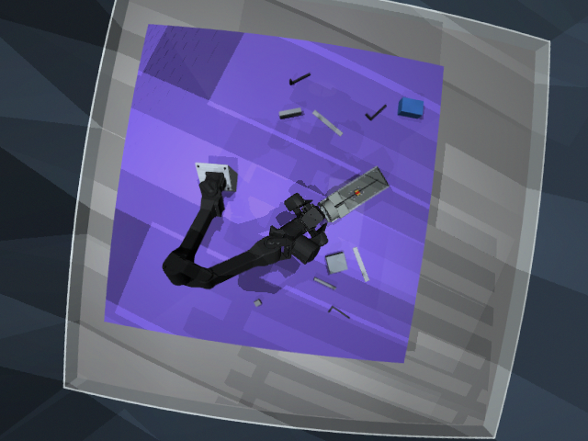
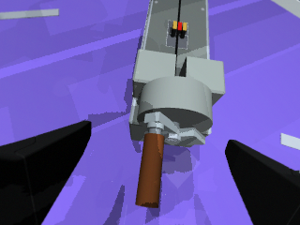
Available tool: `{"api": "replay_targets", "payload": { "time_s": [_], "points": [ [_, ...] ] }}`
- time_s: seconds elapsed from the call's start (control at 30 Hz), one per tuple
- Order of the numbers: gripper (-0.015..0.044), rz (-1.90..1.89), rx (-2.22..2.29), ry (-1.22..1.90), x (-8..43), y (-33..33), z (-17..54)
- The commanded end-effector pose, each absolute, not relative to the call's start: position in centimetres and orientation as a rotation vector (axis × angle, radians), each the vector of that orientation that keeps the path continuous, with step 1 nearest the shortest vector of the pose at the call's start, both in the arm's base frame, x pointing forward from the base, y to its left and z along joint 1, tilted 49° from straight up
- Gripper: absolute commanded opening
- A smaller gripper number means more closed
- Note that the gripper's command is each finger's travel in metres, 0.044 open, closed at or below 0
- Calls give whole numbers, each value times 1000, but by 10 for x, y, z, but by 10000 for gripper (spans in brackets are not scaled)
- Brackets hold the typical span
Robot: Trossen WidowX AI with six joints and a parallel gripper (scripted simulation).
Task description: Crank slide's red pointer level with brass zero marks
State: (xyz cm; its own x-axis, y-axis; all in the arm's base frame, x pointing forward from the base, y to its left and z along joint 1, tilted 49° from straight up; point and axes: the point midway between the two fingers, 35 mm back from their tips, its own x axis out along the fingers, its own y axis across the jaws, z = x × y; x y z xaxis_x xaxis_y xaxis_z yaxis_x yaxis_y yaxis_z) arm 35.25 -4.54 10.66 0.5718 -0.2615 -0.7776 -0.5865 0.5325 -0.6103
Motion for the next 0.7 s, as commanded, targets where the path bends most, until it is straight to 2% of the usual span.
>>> {"api": "replay_targets", "payload": {
  "time_s": [0.0,0.3,0.67],
  "points": [
    [440,230,-1027,991,352,-36,115],
    [440,234,-1025,985,354,-1,143],
    [440,-48,-900,939,404,19,119]
  ]
}}
